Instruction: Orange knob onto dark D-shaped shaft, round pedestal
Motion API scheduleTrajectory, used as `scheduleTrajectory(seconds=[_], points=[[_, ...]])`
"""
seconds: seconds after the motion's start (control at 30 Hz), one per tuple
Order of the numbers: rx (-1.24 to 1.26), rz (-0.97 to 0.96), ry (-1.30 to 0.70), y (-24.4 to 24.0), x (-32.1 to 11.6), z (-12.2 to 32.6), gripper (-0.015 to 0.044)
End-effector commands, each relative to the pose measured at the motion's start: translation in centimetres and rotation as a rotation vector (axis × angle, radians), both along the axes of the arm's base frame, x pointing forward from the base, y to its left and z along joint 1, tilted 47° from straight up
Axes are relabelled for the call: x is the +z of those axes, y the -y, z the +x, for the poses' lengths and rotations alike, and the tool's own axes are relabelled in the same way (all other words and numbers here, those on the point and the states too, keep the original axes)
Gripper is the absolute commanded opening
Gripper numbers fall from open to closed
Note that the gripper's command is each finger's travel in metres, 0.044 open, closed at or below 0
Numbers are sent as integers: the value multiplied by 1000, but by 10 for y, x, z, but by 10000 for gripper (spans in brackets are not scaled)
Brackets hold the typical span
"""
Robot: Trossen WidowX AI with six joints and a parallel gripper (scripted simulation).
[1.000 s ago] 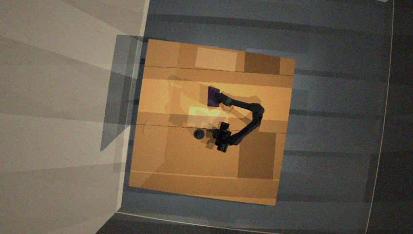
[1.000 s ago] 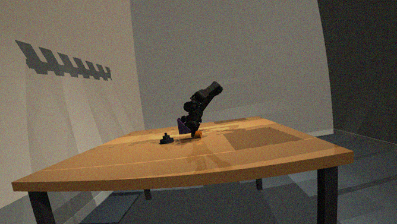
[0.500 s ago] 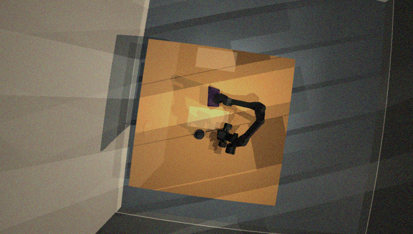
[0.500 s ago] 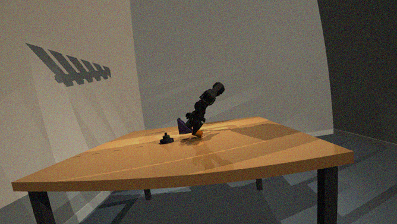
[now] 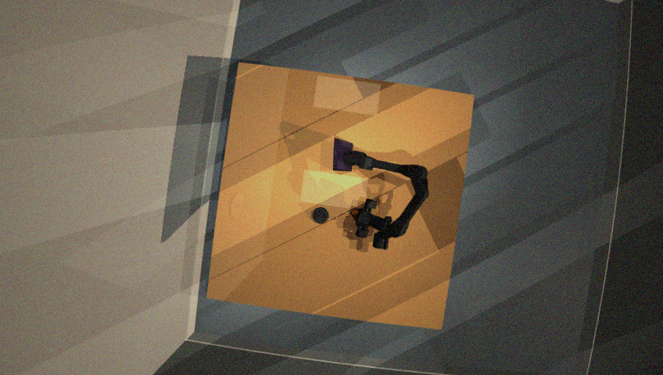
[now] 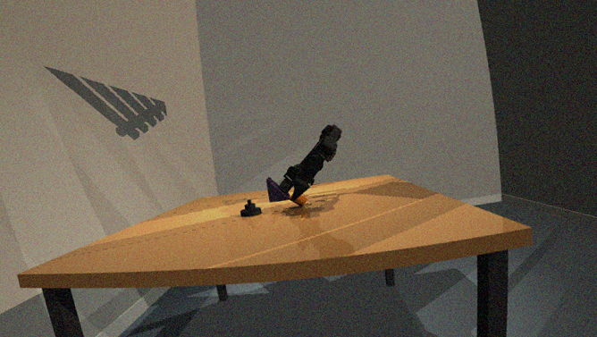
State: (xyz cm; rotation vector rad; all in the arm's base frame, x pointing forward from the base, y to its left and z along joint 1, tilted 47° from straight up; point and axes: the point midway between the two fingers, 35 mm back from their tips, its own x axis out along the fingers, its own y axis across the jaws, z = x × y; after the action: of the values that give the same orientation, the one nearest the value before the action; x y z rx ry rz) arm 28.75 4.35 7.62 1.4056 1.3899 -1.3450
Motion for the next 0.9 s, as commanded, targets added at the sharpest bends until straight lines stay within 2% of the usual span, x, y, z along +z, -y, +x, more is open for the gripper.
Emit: scheduleTrajectory(seconds=[0.0,0.87], points=[[11,-66,-7,-3,4,1,180],[77,-453,-65,-22,22,7,180]])
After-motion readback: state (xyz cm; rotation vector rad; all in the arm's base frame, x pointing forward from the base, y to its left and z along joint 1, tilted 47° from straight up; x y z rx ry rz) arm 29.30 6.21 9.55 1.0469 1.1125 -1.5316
